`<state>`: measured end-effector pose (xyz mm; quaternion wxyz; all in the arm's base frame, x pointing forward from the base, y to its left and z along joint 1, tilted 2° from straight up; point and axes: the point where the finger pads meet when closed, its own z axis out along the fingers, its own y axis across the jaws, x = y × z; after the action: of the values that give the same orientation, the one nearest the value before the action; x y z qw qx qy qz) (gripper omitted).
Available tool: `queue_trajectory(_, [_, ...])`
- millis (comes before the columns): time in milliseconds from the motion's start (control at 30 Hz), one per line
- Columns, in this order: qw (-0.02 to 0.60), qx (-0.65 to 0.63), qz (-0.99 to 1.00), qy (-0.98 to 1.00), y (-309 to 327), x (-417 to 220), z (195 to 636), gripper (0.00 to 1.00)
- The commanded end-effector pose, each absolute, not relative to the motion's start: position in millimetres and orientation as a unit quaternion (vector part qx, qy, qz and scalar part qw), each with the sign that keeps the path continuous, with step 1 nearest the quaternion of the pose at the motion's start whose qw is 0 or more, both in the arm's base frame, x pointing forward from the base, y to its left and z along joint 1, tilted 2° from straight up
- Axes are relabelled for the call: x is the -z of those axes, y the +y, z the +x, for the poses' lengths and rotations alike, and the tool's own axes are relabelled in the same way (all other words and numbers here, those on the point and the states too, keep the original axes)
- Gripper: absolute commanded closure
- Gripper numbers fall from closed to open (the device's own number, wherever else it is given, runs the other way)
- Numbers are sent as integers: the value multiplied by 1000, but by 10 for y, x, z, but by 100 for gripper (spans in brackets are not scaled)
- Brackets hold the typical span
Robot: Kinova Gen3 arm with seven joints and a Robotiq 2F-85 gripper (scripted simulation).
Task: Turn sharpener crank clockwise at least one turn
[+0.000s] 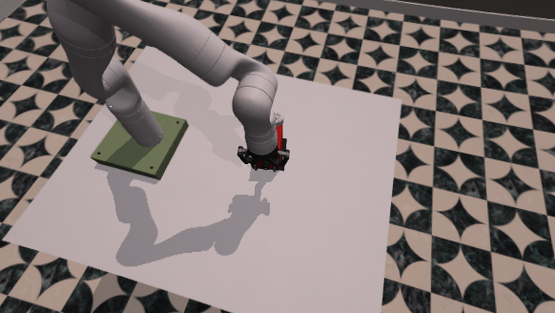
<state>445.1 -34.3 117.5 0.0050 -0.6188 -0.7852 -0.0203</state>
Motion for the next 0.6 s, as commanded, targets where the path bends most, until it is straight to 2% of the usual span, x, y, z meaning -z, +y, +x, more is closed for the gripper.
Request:
queue_trajectory(0, [7, 19, -619, -786, -337, -1136, 4443, 47])
queue_trajectory(567, [7, 19, -619, -786, -332, -1016, 4445, 47])
